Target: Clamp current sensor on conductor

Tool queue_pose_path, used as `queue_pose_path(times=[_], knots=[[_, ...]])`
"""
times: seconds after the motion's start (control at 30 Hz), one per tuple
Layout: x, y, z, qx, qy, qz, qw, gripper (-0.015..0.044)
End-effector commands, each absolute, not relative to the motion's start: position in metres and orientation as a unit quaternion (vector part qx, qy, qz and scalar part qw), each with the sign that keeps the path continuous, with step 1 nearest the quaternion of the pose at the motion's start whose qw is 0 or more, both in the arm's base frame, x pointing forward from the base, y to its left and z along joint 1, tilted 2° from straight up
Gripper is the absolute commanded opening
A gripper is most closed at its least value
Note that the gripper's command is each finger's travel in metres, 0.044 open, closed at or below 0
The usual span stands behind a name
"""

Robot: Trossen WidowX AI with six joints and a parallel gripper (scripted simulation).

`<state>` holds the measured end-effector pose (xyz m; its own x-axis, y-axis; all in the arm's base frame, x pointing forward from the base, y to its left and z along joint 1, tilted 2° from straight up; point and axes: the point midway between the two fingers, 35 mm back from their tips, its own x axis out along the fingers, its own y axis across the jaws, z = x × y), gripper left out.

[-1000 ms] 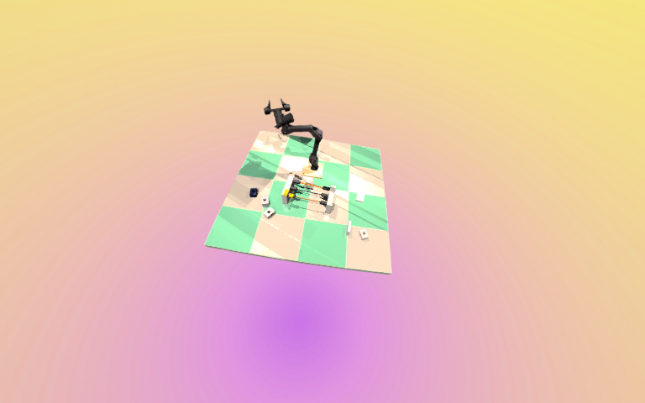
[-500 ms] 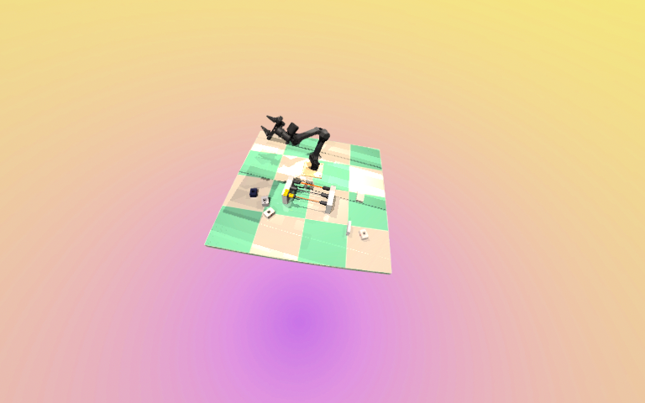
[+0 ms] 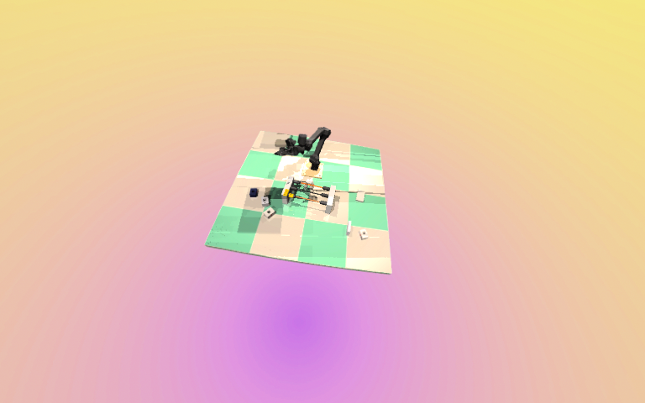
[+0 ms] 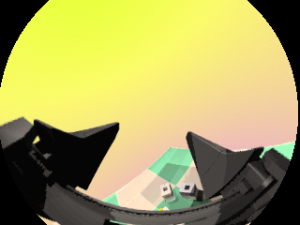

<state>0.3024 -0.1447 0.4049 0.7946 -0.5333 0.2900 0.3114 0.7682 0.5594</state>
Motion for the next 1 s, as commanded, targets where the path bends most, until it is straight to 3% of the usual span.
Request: queue_pose_path(times=[0.0, 0.2, 0.57, 0.97], knots=[[0.318, -0.076, 0.367, 0.138, -0.112, -0.135, 0.975, 0.0440], [0.316, -0.002, 0.324, 0.004, -0.027, -0.004, 1.000, 0.0440], [0.321, -0.002, 0.321, 0.000, -0.006, -0.004, 1.000, 0.0440], [0.374, -0.053, 0.265, 0.023, 0.330, -0.070, 0.941, 0.0440]])
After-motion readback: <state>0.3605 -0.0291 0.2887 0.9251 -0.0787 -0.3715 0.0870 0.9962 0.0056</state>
